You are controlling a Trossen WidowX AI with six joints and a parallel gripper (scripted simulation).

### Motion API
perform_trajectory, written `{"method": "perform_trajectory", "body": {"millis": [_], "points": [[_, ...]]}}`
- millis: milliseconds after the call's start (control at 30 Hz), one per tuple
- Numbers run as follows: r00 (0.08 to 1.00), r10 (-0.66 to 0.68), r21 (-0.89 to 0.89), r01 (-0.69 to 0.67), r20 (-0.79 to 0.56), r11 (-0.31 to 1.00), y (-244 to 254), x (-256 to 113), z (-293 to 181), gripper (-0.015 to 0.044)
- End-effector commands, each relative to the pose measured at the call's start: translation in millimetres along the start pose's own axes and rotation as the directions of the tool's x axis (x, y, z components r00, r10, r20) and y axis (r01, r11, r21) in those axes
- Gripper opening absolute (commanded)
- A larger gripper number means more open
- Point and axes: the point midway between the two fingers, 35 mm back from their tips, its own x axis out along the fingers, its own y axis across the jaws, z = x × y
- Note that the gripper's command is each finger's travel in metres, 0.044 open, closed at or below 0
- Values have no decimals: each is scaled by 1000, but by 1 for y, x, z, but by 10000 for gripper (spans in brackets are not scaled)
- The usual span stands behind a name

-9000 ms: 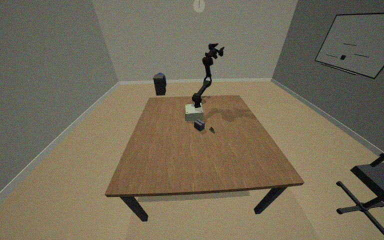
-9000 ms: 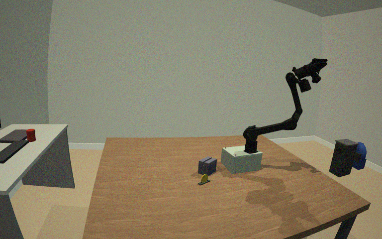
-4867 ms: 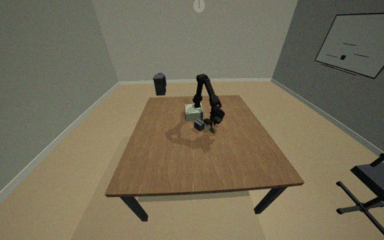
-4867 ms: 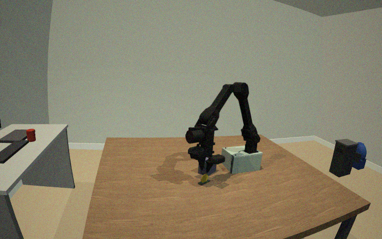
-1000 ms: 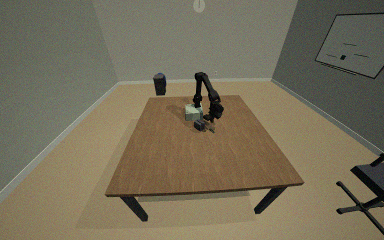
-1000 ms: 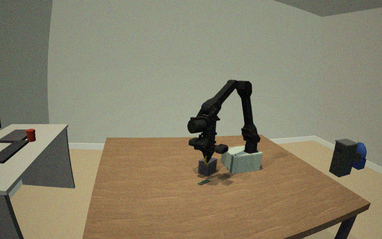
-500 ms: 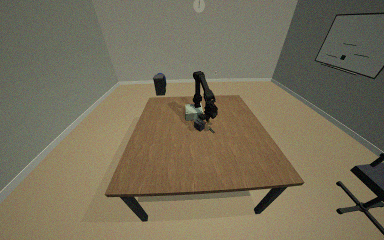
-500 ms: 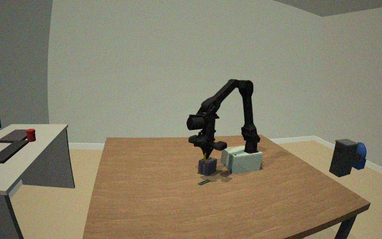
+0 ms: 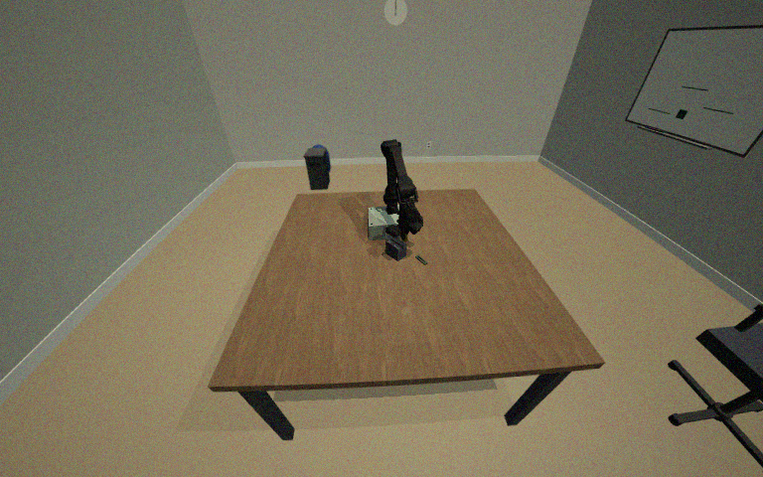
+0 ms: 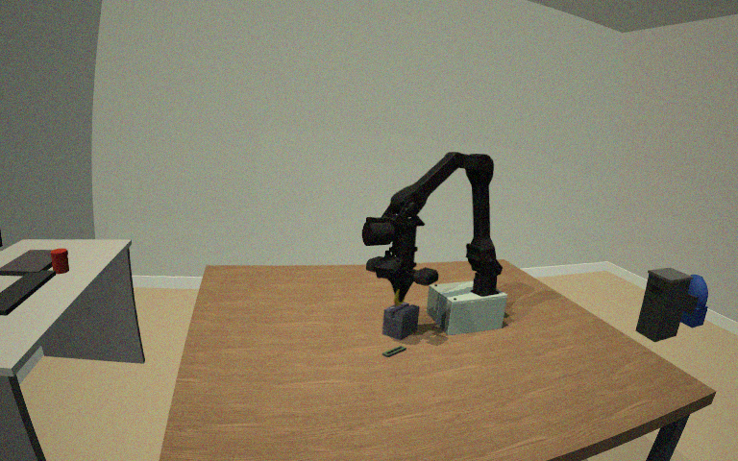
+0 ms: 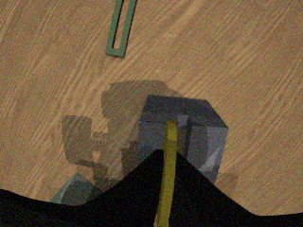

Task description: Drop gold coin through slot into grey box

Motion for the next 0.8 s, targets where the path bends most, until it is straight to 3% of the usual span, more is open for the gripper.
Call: {"method": "perform_trajectory", "body": {"millis": [0, 367, 767], "points": [[1000, 1, -5, -1, 0, 1000, -4, 1, -11, 0], [1000, -1, -5, 1, -2, 1000, -13, 2, -36, 0], [1000, -2, 1, 2, -4, 1000, -12, 2, -30, 0]]}}
